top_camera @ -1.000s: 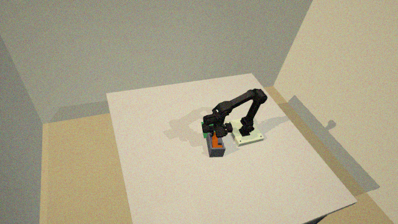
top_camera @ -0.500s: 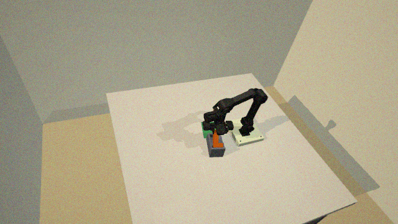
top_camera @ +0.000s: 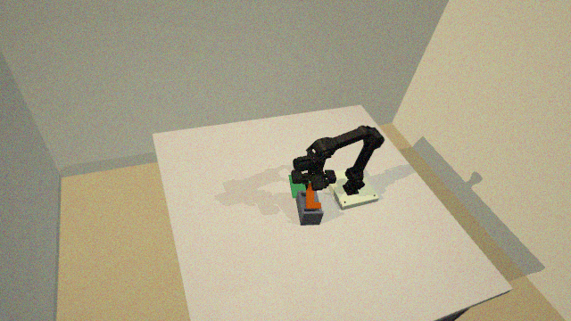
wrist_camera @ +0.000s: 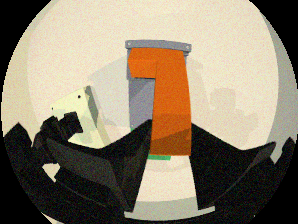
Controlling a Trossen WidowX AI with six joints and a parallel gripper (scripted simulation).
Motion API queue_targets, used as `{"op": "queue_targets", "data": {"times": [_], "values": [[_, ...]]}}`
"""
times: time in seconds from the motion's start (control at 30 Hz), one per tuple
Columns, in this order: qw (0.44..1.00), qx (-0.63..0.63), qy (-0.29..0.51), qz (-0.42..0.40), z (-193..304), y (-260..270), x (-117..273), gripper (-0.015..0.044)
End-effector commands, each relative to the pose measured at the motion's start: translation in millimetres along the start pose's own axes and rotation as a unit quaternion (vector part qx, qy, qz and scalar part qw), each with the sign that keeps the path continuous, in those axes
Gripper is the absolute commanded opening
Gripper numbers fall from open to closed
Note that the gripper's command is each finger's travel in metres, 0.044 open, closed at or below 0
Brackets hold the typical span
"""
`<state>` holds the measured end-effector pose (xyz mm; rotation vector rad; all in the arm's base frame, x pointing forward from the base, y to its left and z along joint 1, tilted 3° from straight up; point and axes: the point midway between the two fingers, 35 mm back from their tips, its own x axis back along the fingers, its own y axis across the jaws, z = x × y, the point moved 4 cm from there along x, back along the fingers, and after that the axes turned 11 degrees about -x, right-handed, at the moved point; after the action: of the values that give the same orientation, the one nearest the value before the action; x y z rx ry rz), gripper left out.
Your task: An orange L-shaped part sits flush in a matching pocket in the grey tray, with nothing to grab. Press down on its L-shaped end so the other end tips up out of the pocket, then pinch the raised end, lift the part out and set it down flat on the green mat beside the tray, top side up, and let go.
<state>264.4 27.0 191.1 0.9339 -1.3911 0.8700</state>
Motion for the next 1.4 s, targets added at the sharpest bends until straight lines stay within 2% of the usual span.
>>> {"op": "queue_targets", "data": {"times": [0.0, 0.3, 1.37], "values": [[1.000, 0.002, -0.003, 0.002, -1, -1, 4, 0.0000], [1.000, 0.002, -0.003, 0.002, 9, -2, 6, 0.0000], [1.000, 0.001, 0.003, 0.003, 145, -18, 2, 0.0000]]}}
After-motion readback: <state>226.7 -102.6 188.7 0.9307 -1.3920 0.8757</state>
